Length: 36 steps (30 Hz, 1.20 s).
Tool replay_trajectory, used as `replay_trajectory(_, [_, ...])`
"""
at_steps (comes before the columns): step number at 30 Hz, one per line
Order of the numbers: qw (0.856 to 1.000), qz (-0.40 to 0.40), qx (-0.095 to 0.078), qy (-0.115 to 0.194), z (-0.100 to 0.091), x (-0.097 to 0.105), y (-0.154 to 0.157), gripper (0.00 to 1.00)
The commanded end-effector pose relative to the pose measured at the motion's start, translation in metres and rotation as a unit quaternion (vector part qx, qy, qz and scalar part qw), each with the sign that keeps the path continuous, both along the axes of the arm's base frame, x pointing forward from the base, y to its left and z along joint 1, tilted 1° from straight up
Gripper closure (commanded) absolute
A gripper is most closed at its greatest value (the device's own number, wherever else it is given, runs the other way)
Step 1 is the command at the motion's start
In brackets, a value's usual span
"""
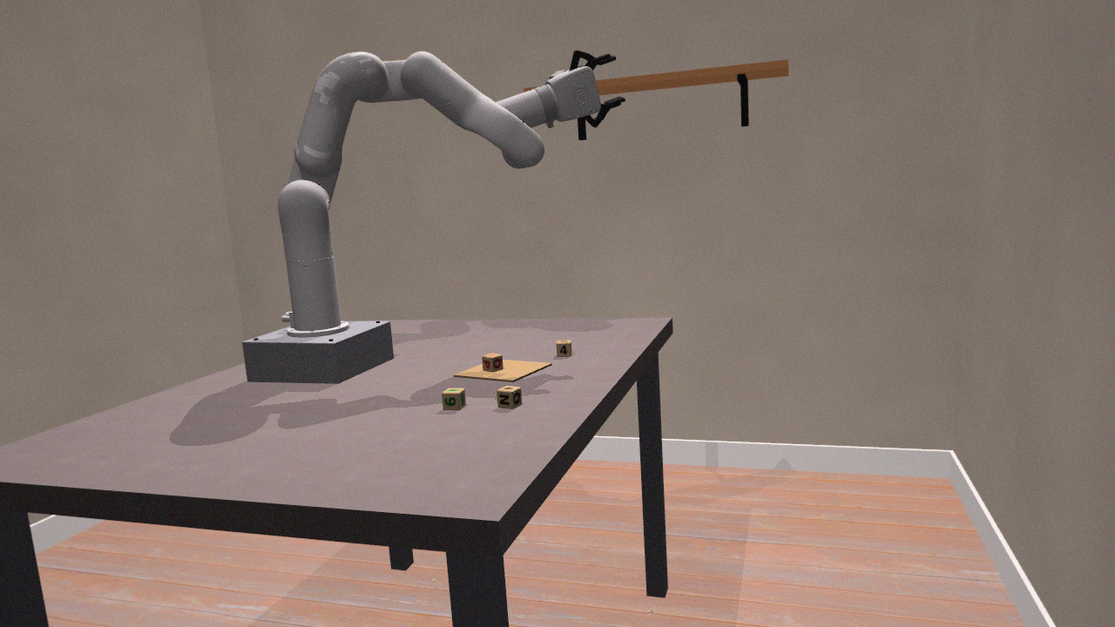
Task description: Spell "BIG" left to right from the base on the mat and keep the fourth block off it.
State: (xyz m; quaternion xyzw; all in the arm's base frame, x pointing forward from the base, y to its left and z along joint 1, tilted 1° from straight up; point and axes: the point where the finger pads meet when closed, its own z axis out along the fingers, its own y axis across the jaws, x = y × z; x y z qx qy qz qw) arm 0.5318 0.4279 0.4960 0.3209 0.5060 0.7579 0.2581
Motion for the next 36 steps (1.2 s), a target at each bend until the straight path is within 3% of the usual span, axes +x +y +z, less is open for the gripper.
replay_trajectory(1, [0.998,0.002,0.012,0.067,-0.05,0.003,-0.015,0.0])
replay_trajectory(5, [0.991,0.0,0.023,0.131,-0.098,0.005,-0.03,0.0])
replay_trajectory(7, [0.991,0.0,0.023,0.131,-0.098,0.005,-0.03,0.0])
replay_trajectory(8, [0.984,-0.004,0.033,0.176,-0.132,0.004,-0.042,0.0])
replay_trajectory(11, [0.978,-0.008,0.039,0.204,-0.152,0.002,-0.051,0.0])
replay_trajectory(22, [0.926,-0.045,0.086,0.365,-0.269,-0.026,-0.108,0.0])
replay_trajectory(24, [0.926,-0.045,0.086,0.365,-0.269,-0.026,-0.108,0.0])
replay_trajectory(25, [0.911,-0.057,0.097,0.397,-0.292,-0.035,-0.121,0.0])
replay_trajectory(26, [0.903,-0.062,0.103,0.411,-0.303,-0.04,-0.128,0.0])
replay_trajectory(28, [0.895,-0.069,0.109,0.427,-0.313,-0.045,-0.135,0.0])
replay_trajectory(36, [0.83,-0.118,0.152,0.523,-0.381,-0.09,-0.183,0.0])
